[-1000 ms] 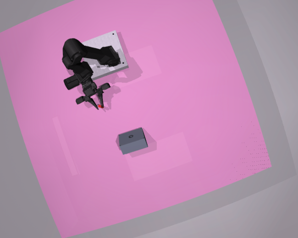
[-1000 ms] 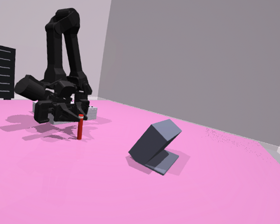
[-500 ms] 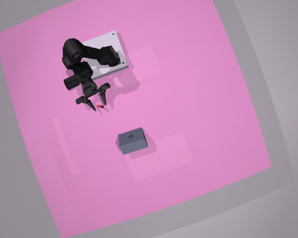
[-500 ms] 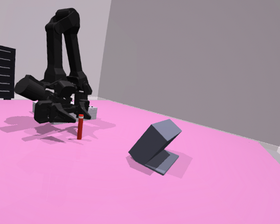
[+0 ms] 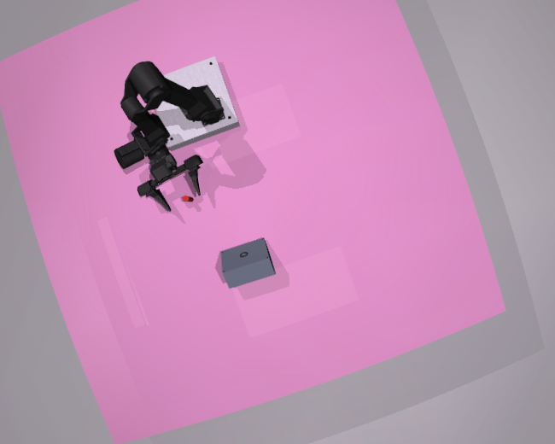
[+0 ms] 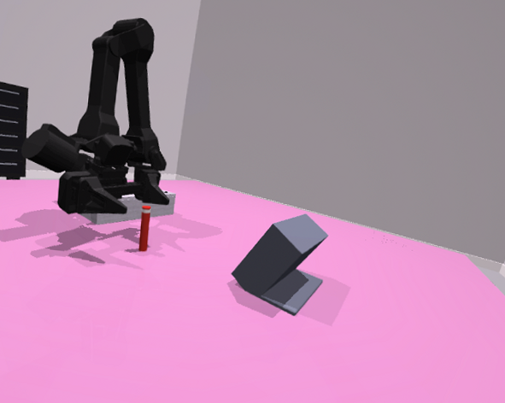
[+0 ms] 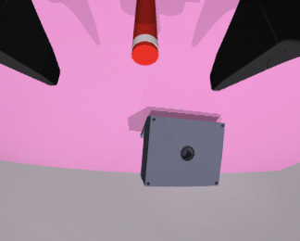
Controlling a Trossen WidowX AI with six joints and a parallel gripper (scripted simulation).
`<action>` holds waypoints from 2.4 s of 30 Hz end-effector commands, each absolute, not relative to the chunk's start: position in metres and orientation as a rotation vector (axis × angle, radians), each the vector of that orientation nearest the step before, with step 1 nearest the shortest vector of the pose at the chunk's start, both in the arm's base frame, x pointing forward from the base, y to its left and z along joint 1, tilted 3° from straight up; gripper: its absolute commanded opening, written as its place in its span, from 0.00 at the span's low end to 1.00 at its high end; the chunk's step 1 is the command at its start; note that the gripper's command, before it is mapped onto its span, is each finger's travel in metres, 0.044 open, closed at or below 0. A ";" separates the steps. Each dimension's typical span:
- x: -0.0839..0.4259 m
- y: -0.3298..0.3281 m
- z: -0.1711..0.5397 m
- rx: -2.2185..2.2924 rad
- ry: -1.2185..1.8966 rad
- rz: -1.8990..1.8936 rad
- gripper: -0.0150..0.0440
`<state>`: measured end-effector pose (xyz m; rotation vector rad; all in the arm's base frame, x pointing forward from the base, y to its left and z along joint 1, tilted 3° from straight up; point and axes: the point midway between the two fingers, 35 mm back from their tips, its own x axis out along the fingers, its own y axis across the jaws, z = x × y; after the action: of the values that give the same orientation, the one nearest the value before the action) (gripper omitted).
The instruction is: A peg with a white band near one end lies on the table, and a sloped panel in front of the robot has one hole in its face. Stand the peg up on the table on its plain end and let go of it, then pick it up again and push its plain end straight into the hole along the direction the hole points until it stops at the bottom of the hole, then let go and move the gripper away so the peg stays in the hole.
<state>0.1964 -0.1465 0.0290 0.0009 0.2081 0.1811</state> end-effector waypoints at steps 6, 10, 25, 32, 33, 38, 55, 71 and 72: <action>0.204 -0.161 0.106 -0.023 0.206 0.177 1.00; 0.203 -0.150 0.148 -0.023 0.206 0.177 1.00; 0.217 -0.142 0.150 0.067 0.445 0.172 1.00; 0.225 -0.141 0.131 0.109 0.656 0.172 1.00; 0.226 -0.141 0.129 0.112 0.687 0.171 1.00; 0.228 -0.139 0.117 0.117 0.844 0.170 1.00; 0.225 -0.133 0.094 -0.009 1.343 0.156 1.00; 0.220 -0.134 0.094 -0.151 1.593 0.125 1.00; 0.220 -0.134 0.094 -0.154 1.593 0.129 1.00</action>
<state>0.2204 -0.1336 0.0935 -0.1481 1.5883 0.1316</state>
